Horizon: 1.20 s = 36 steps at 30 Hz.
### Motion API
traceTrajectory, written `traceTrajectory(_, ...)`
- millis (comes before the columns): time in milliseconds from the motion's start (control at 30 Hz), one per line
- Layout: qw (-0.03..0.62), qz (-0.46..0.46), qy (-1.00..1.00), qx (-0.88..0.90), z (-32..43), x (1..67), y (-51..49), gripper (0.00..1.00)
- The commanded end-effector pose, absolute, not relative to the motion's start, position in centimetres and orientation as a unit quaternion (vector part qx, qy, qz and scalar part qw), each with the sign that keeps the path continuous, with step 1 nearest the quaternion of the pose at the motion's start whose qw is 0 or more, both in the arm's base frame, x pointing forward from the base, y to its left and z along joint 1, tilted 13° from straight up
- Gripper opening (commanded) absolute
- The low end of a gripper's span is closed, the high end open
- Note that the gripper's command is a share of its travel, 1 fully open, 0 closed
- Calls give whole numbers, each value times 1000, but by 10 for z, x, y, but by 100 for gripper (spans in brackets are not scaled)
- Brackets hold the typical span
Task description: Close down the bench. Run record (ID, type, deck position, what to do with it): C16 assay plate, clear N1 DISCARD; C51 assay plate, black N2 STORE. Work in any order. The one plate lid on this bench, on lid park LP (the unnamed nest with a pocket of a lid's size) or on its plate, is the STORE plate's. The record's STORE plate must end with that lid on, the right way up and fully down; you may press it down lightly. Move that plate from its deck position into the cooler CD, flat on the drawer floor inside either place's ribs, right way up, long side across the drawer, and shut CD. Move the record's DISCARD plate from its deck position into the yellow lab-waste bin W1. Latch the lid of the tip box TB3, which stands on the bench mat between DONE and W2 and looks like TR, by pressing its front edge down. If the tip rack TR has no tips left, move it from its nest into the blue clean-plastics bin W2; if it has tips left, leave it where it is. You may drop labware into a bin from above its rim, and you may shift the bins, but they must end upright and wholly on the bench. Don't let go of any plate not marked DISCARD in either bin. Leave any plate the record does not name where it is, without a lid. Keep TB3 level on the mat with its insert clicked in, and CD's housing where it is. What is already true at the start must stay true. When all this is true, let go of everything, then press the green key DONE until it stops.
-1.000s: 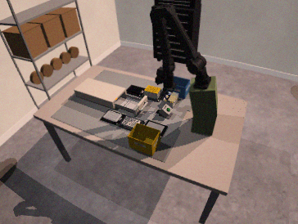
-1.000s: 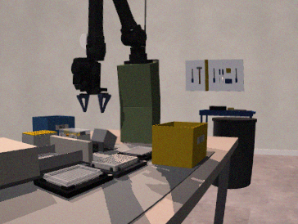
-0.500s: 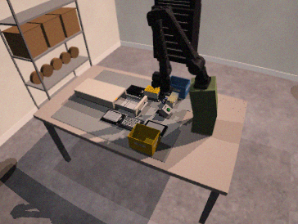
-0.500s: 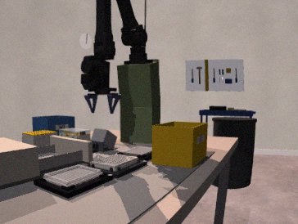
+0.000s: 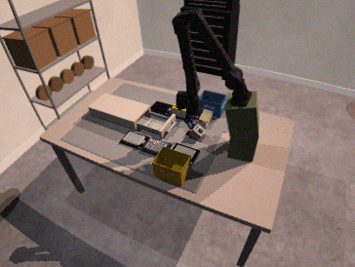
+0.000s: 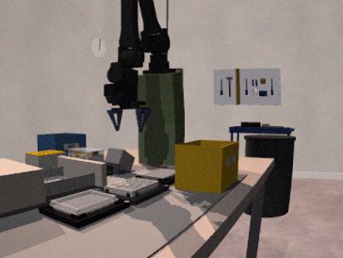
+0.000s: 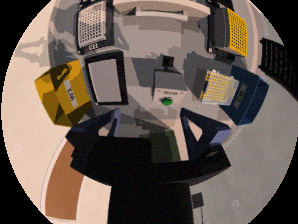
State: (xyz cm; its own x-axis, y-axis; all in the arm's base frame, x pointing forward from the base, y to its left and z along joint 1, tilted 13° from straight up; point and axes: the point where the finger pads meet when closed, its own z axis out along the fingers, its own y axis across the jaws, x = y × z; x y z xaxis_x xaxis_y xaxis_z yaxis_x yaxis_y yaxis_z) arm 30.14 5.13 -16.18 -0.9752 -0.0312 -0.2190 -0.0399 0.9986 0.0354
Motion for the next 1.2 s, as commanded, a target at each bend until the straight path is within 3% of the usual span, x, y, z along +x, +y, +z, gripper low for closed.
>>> traceTrajectory(0,120,25,992,-9,-155,309,69,100)
traceTrajectory(1167,117,27,993,-9,-151,313,192,100)
